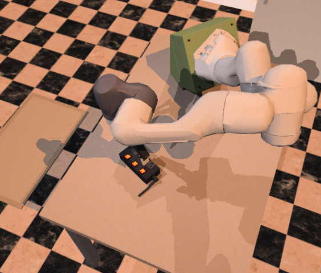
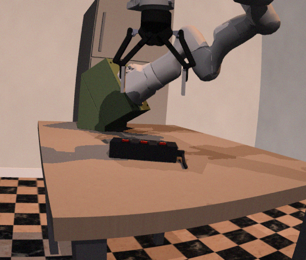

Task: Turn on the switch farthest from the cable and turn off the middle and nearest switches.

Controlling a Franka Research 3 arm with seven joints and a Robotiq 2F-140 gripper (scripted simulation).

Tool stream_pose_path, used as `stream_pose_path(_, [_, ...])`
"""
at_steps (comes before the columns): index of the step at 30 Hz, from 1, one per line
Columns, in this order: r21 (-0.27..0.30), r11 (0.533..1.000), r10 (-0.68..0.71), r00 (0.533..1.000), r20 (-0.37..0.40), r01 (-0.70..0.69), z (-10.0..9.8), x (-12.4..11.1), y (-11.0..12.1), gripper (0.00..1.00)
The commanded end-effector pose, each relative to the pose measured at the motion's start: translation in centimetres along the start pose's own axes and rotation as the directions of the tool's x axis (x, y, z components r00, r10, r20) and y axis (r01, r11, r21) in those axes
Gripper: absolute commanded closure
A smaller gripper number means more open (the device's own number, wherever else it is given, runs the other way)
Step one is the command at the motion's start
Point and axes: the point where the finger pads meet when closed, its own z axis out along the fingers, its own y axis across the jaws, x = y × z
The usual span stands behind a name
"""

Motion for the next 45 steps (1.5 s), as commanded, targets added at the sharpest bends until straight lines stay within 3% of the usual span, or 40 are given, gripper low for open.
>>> stream_pose_path(1, [0.029, 0.969, -0.245, 0.968, 0.056, 0.244, -0.26, -0.27, -0.23, 0.0])
stream_pose_path(7, [0.029, 0.969, -0.245, 0.968, 0.056, 0.244, -0.26, -0.27, -0.23, 0.0])
stream_pose_path(8, [0.054, 0.94, -0.341, 0.937, 0.077, 0.338, -0.43, -0.2, -0.14, 0.0])
stream_pose_path(15, [0.054, 0.94, -0.341, 0.937, 0.077, 0.338, -0.43, -0.2, -0.14, 0.0])
stream_pose_path(16, [0.073, 0.914, -0.404, 0.91, 0.089, 0.399, -0.54, -0.14, -0.1, 0.0])
stream_pose_path(19, [0.082, 0.901, -0.433, 0.896, 0.093, 0.427, -0.6, -0.1, -0.08, 0.0])
stream_pose_path(45, [0.084, 0.898, -0.438, 0.894, 0.094, 0.432, -0.61, -0.09, -0.07, 0.0])
